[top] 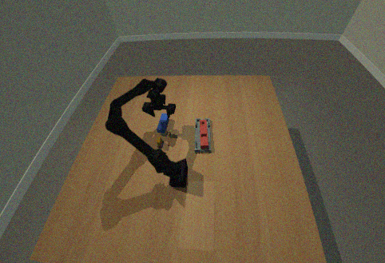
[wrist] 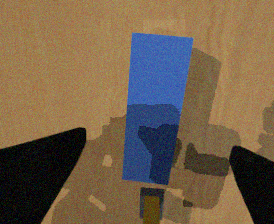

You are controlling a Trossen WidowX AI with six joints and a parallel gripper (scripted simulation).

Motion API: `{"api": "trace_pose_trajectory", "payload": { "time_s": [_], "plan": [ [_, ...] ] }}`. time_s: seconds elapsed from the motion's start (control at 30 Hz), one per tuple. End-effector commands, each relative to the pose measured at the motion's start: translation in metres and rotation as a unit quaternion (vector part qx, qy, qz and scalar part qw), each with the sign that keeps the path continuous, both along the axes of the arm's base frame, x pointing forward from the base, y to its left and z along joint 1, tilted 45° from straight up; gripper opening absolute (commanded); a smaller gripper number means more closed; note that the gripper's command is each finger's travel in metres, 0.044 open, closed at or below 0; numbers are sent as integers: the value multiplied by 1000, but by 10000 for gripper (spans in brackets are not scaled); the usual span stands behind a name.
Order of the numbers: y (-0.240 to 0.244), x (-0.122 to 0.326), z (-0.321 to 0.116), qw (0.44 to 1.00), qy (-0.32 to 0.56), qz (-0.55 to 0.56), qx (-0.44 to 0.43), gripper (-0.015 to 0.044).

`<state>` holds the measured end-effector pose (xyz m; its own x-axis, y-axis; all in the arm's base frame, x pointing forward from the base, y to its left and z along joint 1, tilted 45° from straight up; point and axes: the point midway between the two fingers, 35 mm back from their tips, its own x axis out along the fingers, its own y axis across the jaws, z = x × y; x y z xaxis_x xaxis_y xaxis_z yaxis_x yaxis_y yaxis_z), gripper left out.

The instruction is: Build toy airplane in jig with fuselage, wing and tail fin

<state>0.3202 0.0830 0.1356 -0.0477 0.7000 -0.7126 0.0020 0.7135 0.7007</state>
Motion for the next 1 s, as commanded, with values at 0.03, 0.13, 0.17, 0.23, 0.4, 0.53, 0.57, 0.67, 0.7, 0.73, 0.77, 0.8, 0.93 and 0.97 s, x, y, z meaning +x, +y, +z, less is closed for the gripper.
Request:
{"api": "trace_pose_trajectory", "payload": {
  "time_s": [0.03, 0.13, 0.17, 0.23, 0.4, 0.53, 0.57, 0.67, 0.7, 0.73, 0.77, 0.8, 0.93, 0.97],
  "plan": [
    [10, -2, -6, 1000, -2, -1, 4, 440],
    [19, -2, -15, 1000, -2, -1, 4, 440],
    [20, -2, -16, 1000, -2, -1, 4, 440],
    [21, -2, -17, 1000, -2, -1, 4, 440],
    [26, -2, -22, 1000, -2, -1, 4, 440],
    [31, -2, -27, 1000, -2, -1, 4, 440],
    [32, -2, -28, 1000, -2, -1, 4, 440],
    [35, -3, -31, 1000, -2, -1, 4, 440],
    [36, -3, -32, 1000, -2, -1, 4, 440],
    [38, -3, -34, 1000, -2, -1, 4, 440],
    [39, -3, -35, 1000, -2, -1, 4, 440],
    [40, -3, -36, 1000, -2, -1, 4, 440],
    [44, -4, -40, 1000, -2, -1, 4, 440],
    [46, -4, -41, 1000, -2, -1, 4, 440]
  ]
}}
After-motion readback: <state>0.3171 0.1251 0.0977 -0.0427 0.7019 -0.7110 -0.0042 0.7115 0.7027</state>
